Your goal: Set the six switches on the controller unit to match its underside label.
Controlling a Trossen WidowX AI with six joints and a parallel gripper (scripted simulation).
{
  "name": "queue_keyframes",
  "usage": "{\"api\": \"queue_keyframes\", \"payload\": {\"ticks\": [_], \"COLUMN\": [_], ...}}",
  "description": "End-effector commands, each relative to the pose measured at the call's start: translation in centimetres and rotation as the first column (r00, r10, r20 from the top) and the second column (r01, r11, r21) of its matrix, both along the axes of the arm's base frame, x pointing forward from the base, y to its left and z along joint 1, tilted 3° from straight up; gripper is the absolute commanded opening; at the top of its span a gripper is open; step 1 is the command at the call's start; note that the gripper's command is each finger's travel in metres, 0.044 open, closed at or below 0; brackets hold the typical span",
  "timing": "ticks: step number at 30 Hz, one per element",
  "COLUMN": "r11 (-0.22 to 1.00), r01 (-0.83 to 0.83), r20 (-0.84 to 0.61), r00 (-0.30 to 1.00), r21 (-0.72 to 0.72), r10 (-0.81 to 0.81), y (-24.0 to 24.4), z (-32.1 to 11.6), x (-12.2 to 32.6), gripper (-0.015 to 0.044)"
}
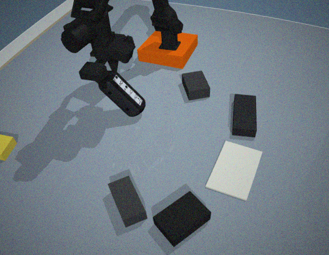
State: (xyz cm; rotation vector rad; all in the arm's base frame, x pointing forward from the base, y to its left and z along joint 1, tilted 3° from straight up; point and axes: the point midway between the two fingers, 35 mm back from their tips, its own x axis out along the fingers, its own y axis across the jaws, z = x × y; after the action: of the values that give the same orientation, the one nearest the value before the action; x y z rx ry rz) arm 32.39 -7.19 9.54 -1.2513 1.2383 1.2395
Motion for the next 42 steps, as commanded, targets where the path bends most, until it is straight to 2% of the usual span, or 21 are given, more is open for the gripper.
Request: {"api": "queue_keyframes", "payload": {"ticks": [1,42], "r11": [1.000,1.000], "r01": [-0.003,-0.003], "r20": [-0.001,-0.001], "r00": [1.000,1.000], "r21": [0.014,0.017], "r10": [0.003,0.003], "y": [0.7,4.0], "z": [0.2,1.1], "x": [0.0,-0.1], "gripper": [0.0337,0.0337]}}
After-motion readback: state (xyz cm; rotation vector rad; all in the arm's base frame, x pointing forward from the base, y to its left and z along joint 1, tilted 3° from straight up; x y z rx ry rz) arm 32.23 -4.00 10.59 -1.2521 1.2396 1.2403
